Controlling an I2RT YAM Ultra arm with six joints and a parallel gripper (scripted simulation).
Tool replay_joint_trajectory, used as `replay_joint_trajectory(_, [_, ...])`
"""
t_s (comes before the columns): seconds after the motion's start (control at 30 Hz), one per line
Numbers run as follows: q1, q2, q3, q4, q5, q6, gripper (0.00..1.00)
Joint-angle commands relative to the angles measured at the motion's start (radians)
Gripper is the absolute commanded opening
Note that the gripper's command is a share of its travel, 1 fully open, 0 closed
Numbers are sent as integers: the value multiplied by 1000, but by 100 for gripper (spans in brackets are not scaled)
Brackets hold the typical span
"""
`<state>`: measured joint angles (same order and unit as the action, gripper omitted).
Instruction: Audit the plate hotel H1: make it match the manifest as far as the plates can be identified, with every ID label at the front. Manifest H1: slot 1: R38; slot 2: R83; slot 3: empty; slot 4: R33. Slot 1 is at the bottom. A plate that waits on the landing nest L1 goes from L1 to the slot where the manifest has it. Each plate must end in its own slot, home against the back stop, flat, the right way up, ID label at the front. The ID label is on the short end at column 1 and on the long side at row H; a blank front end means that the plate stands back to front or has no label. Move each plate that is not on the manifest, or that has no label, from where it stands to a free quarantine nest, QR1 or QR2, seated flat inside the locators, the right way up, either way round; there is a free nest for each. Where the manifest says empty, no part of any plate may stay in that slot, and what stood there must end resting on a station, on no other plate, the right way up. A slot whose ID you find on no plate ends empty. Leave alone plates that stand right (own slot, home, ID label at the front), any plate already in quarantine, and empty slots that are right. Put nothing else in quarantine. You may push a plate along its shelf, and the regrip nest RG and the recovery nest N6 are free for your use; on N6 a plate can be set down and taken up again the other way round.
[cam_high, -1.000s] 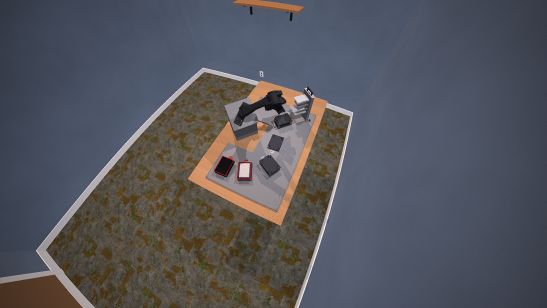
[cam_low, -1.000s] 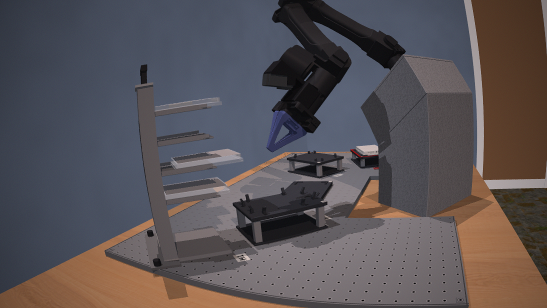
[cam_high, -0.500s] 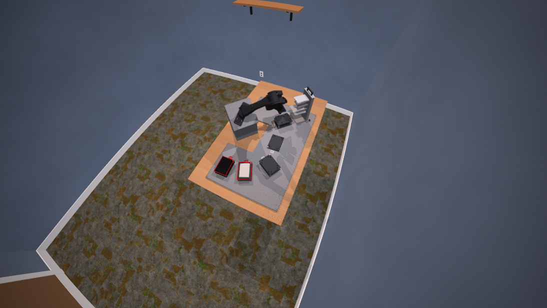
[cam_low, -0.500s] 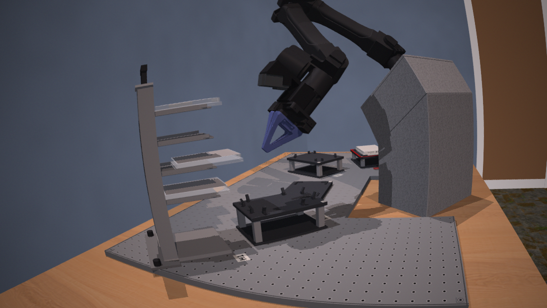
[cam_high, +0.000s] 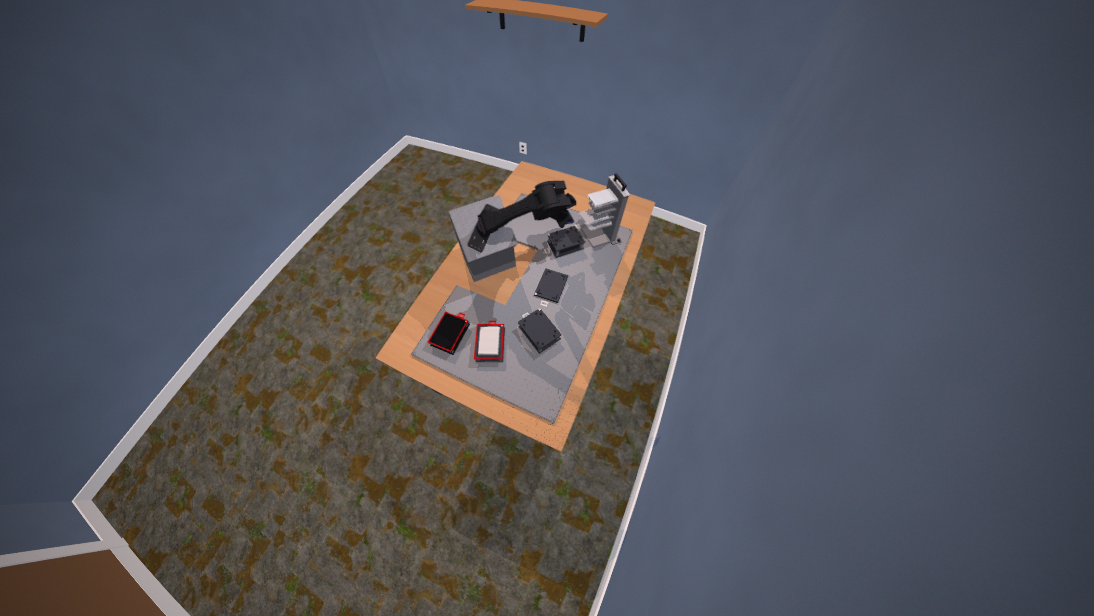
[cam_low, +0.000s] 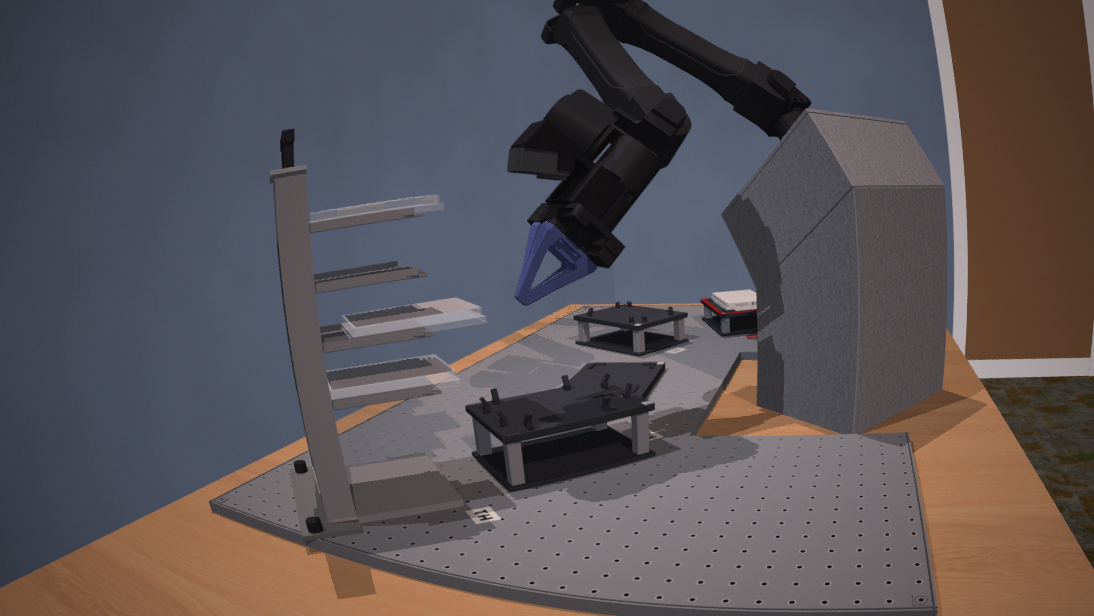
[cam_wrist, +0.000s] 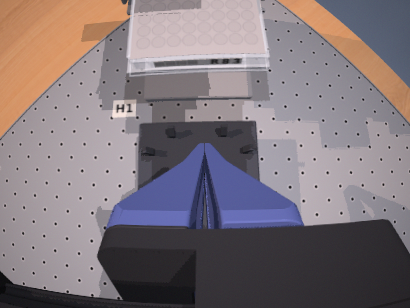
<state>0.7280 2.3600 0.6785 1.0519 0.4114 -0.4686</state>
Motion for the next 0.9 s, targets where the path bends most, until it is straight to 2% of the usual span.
replay_joint_trajectory(0.0, [15, 18, 26, -30, -11, -4, 0])
replay_joint_trajectory(0.87, [17, 26, 88, -83, -11, -3, 0])
